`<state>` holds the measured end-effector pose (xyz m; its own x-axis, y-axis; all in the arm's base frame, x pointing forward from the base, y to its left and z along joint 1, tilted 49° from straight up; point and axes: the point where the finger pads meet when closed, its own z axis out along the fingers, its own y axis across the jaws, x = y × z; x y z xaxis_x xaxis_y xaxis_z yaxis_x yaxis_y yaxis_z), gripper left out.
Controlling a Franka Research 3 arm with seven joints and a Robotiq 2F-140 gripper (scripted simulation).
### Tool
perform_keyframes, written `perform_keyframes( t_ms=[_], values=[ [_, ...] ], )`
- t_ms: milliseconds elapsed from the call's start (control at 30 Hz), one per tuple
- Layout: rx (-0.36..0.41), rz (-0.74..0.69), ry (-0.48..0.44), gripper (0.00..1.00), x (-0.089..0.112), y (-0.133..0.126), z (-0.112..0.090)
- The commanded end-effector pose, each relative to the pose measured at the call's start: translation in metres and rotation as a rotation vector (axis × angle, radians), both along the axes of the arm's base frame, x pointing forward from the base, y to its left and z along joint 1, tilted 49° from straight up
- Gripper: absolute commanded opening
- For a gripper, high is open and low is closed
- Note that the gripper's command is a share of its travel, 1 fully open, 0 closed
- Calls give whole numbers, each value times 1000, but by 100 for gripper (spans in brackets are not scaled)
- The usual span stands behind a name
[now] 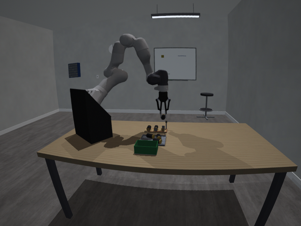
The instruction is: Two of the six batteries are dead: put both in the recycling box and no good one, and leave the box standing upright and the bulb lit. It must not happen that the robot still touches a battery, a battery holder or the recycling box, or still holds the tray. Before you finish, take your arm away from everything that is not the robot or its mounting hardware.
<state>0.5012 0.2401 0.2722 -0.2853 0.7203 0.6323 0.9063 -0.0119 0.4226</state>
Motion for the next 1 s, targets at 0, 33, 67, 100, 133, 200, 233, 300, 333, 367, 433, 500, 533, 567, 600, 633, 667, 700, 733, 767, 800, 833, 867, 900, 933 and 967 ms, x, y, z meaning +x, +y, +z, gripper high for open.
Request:
perform_keyframes(
  t_ms=[0,33,67,100,133,200,233,300,333,367,433,500,533,567,600,633,667,700,733,767,800,833,867,900,933,967],
  values=[
    [-4,8,-5,16,-2,0,0],
    [-4,8,-5,16,-2,0,-1],
    [-4,8,-5,16,-2,-1,-1],
    [-4,8,-5,16,-2,-1,-2],
    [-4,8,-5,16,-2,-1,-2],
    [-4,8,-5,16,-2,-3,-4],
    [-4,8,-5,16,-3,-5,-6],
    [-4,8,-5,16,-4,-10,-12],
    [-4,8,-5,16,-4,-12,-15],
    [-4,8,-5,16,-5,-16,-19],
    [-4,8,-5,16,-7,-24,-29],
    [-4,8,-5,16,-9,-35,-41],
    [-4,8,-5,16,-10,-40,-47],
    [-4,8,-5,16,-11,-47,-55],
    [-4,8,-5,16,-13,-53,-62],
    [-4,8,-5,16,-14,-60,-70],
    [-4,8,-5,16,-16,-67,-78],
    [-4,8,-5,16,-16,-67,-78],
    [-4,8,-5,16,-16,-67,-78],
    [-4,8,-5,16,-17,-74,-87],
    [-4,8,-5,16,-19,-82,-96],
    [-4,8,-5,16,-20,-90,-105],
    [-4,8,-5,16,-22,-98,-115],
    [-4,8,-5,16,-24,-107,-125],
    [-4,8,-5,16,-26,-116,-136],
    [-4,8,-5,16,-28,-125,-145]
  ],
)
